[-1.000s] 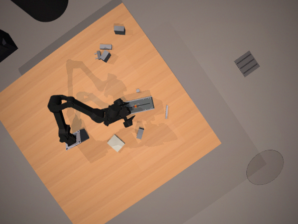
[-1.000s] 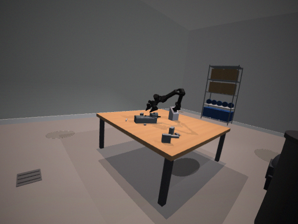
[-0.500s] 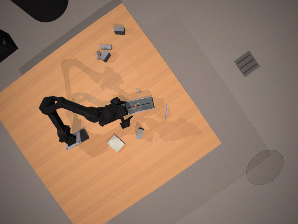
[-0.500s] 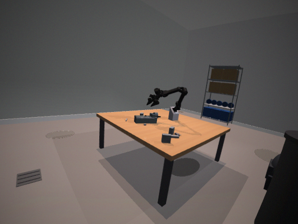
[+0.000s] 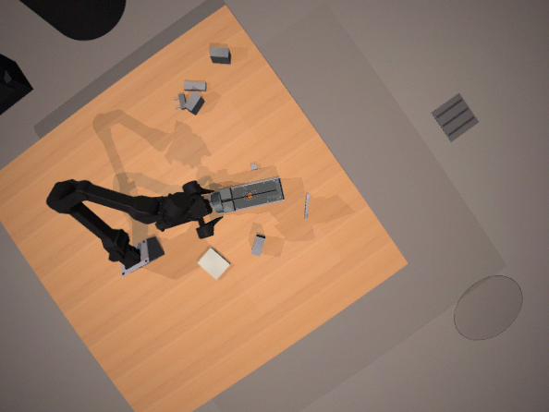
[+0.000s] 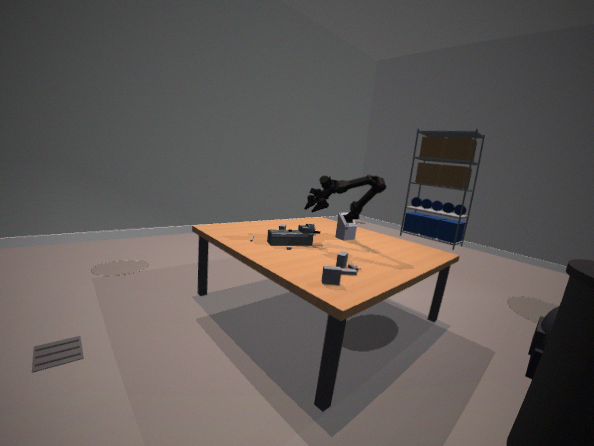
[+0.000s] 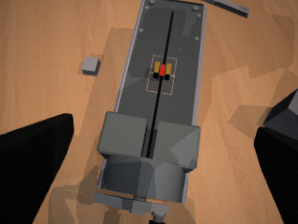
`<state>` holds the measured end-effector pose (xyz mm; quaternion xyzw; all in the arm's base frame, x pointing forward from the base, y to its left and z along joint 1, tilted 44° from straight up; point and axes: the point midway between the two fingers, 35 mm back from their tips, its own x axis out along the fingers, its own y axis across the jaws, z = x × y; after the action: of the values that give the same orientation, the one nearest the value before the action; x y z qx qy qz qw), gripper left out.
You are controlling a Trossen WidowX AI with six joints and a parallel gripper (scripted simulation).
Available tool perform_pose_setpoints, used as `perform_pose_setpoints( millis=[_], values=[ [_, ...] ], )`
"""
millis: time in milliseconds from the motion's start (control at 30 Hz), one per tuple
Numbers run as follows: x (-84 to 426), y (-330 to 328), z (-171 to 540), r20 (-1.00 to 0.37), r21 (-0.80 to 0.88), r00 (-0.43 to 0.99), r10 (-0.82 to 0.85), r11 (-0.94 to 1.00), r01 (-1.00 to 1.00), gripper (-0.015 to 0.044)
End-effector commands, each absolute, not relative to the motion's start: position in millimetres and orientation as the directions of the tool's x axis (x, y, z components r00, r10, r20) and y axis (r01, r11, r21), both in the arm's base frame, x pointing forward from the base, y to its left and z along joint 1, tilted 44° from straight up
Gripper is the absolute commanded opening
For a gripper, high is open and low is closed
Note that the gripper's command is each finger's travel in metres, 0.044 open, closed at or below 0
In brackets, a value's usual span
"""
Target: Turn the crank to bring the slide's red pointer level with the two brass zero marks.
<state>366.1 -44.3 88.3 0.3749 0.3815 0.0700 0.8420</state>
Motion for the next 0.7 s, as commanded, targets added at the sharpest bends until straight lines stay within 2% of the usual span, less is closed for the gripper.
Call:
perform_pose_setpoints(
  millis=[0,300,667],
  values=[
    [348,-41,88,-0.608,0.681,0.694,0.386,0.703,0.205,0.0440],
    [306,-31,86,-0.641,0.667,0.684,0.349,0.694,0.271,0.0440],
    [312,-4,54,-0.646,0.663,0.679,0.348,0.697,0.274,0.0440]
  ],
)
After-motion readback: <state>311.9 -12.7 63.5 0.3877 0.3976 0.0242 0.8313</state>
